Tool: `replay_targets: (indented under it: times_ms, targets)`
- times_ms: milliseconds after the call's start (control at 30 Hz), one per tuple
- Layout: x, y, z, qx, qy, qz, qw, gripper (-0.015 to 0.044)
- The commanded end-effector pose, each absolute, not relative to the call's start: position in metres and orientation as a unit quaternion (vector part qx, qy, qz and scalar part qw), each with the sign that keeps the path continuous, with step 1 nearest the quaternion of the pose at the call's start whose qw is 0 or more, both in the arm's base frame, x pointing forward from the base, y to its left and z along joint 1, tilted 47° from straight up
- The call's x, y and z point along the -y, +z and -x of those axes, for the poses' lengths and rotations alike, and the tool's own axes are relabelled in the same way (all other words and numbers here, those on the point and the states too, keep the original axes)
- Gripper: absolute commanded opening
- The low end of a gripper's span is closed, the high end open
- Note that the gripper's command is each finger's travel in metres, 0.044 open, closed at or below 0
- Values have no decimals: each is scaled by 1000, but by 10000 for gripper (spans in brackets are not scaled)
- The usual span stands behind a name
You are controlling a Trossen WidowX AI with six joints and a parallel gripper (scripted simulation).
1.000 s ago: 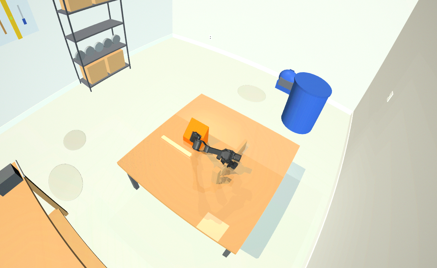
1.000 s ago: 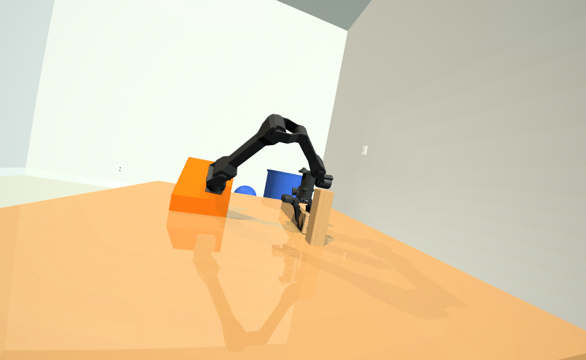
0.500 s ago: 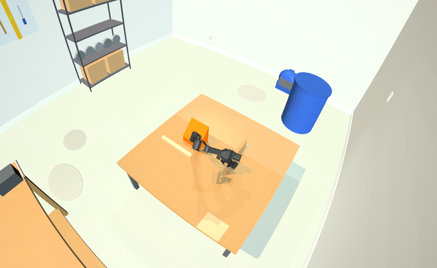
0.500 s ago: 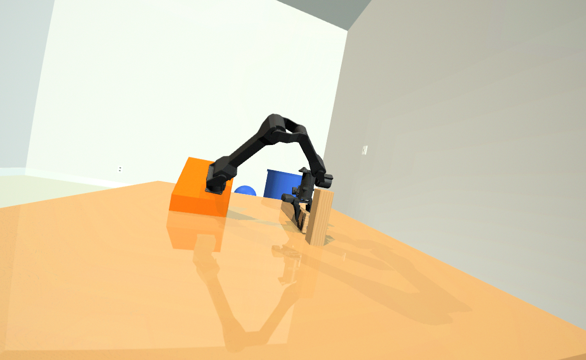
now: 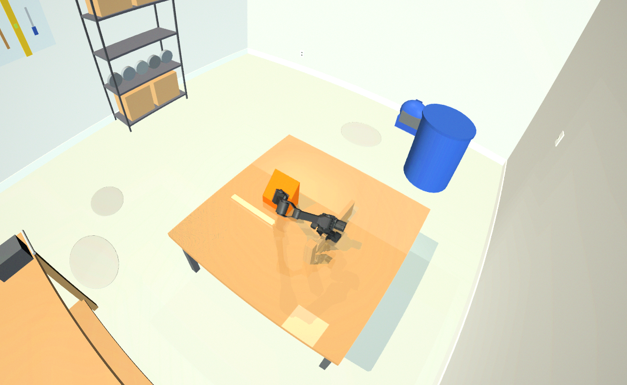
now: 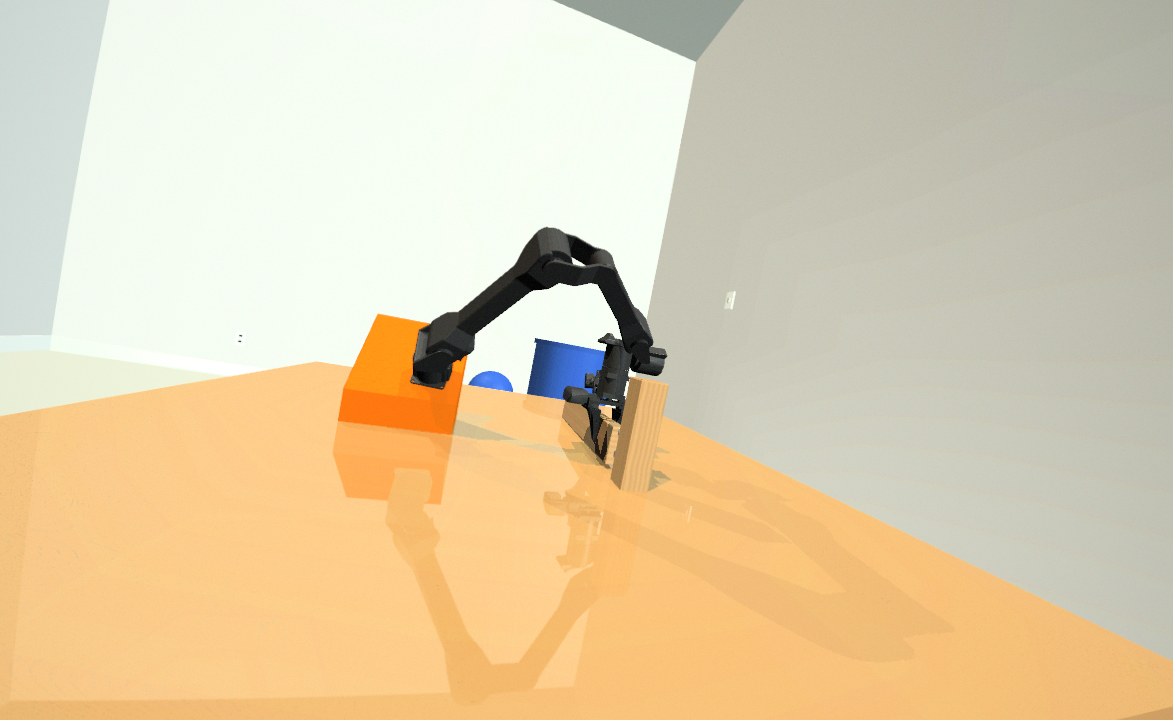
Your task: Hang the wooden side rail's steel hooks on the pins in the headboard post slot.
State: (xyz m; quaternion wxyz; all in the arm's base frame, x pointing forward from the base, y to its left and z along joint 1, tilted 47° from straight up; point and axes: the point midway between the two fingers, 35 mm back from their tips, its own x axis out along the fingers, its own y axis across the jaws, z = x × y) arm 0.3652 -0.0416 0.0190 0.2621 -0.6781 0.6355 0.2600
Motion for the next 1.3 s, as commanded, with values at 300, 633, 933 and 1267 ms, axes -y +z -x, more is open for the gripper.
replay_targets:
  times_ms: [300,633,933,1267]
  targets:
    - [36,23,-368,-631,257,681,267,0]
    - [34,24,-367,-631,257,681,267,0]
    - [33,25,-367,-631,257,681,267,0]
    - [32,27,-367,-631,257,681,267,0]
